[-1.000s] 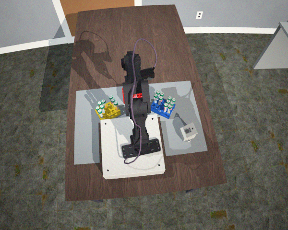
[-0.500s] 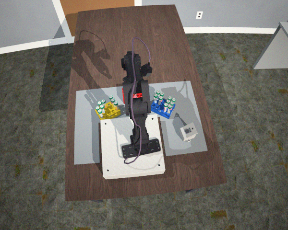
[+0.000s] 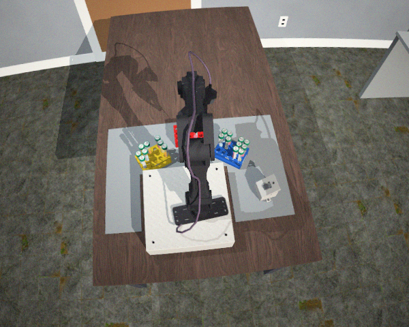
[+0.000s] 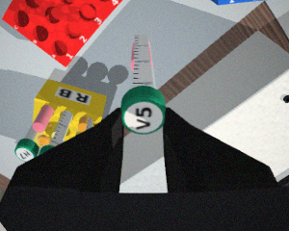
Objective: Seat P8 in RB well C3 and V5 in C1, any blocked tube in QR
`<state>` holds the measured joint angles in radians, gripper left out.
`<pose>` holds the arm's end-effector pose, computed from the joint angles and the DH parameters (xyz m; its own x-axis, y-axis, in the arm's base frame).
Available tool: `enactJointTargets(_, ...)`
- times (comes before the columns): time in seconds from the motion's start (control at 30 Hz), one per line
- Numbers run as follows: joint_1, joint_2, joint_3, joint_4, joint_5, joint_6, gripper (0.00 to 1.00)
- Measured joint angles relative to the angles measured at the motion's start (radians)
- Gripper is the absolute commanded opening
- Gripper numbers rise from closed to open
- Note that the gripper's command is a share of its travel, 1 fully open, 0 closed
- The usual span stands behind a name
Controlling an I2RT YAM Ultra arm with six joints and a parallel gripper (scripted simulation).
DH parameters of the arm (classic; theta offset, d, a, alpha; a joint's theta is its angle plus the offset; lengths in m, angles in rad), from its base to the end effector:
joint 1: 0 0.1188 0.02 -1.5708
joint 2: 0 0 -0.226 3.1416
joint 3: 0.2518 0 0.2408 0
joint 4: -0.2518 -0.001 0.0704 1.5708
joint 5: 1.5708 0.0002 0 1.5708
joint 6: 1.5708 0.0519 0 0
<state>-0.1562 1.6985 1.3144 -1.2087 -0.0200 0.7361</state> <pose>0.2814 -0.0423 0.1889 -0.6272 0.7783 0.0297 0.7787 0.6274 0.0000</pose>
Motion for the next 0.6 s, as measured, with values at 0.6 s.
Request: enactJointTargets(0.6,-0.083,0.083,0.092,-0.011,0.004,-0.108,0.00)
